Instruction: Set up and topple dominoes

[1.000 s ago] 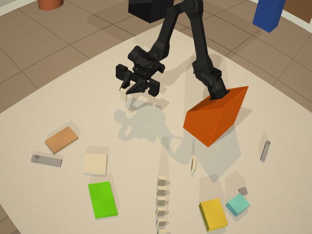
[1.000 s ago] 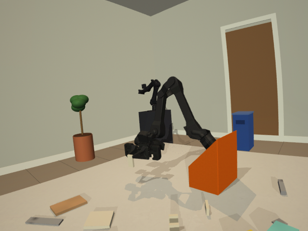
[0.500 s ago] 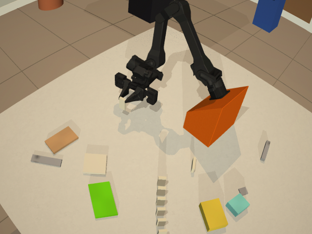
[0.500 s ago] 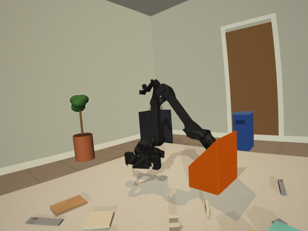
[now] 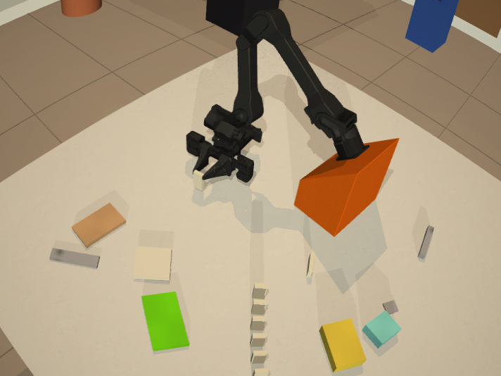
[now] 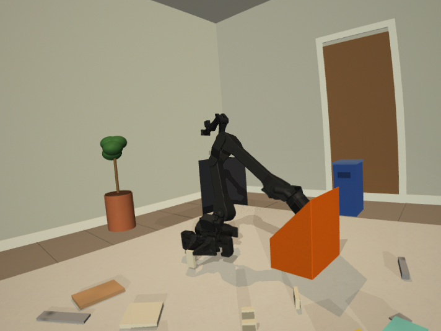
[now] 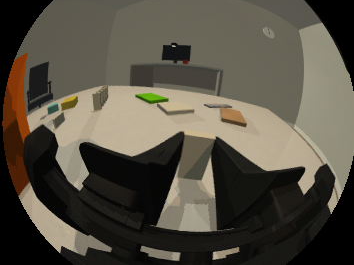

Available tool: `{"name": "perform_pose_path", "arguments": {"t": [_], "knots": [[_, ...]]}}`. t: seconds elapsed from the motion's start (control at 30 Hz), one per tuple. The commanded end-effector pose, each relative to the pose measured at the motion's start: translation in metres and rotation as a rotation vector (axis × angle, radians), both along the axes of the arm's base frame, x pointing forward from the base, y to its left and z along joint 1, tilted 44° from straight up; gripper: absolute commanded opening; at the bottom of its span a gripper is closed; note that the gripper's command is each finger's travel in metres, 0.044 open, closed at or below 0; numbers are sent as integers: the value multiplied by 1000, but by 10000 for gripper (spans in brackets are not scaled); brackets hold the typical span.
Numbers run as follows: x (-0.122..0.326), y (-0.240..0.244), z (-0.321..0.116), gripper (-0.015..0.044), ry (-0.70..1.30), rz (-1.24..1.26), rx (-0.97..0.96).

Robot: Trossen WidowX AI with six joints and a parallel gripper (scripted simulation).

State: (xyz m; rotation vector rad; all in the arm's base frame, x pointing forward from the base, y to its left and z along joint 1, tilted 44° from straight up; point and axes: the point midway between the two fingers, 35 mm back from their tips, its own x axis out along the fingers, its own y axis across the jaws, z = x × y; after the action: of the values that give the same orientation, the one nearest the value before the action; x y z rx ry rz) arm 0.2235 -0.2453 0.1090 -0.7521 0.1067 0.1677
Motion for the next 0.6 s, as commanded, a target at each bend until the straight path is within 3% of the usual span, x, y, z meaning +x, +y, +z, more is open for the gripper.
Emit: {"name": "perform_pose_path", "arguments": {"t": [0.0,0.27,0.57], "knots": [[0,-2,0,107,-8,7,-11],[0,-2,0,107,-8,7,-11],[0,-2,0,343,-8,7,-11]]}}
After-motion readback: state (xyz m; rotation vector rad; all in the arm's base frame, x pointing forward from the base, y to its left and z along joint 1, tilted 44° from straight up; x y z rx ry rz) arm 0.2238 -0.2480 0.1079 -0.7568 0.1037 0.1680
